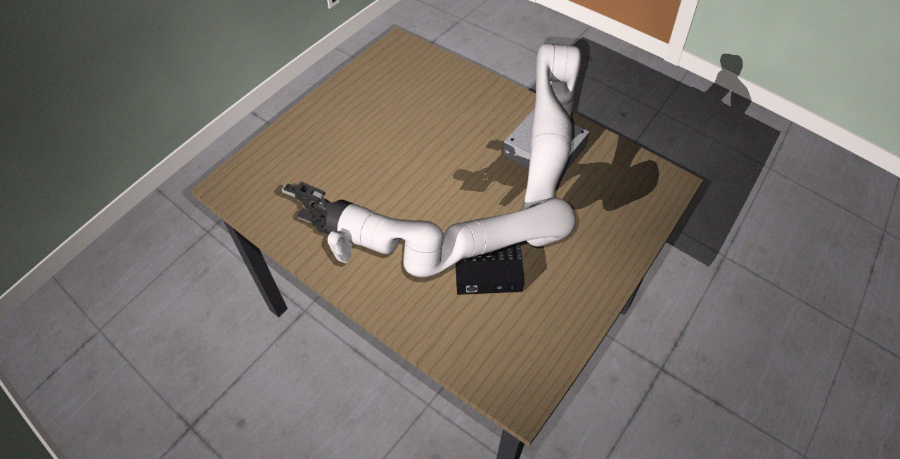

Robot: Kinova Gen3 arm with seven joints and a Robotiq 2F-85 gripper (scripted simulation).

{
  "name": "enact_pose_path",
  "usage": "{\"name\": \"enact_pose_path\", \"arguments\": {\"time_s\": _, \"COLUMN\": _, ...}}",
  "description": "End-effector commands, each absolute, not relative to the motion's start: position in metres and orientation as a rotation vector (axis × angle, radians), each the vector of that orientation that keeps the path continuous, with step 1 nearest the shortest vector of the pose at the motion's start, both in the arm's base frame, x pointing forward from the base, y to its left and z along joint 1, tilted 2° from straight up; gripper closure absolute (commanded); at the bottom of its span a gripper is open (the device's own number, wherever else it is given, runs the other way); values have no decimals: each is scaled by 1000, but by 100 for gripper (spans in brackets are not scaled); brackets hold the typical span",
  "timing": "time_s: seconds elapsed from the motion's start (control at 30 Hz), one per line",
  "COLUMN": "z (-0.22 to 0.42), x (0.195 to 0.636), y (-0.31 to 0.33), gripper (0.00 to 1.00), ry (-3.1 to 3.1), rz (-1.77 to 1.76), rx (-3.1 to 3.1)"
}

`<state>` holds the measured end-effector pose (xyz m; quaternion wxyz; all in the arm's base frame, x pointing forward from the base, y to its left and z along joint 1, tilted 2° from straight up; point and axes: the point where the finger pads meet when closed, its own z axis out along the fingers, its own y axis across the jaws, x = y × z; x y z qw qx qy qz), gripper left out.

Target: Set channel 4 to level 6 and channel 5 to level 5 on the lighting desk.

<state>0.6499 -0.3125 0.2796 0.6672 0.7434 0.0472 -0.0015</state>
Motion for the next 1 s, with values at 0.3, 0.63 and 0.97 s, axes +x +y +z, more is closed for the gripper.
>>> {"name": "enact_pose_path", "arguments": {"time_s": 0.3, "z": 281, "x": 650, "y": -312, "gripper": 0, "ry": 105, "rz": -2, "rx": 1677}}
{"name": "enact_pose_path", "arguments": {"time_s": 0.63, "z": 281, "x": 648, "y": -312, "gripper": 0, "ry": 100, "rz": -1, "rx": 1683}}
{"name": "enact_pose_path", "arguments": {"time_s": 0.97, "z": 265, "x": 578, "y": -270, "gripper": 0, "ry": -86, "rz": 36, "rx": 1990}}
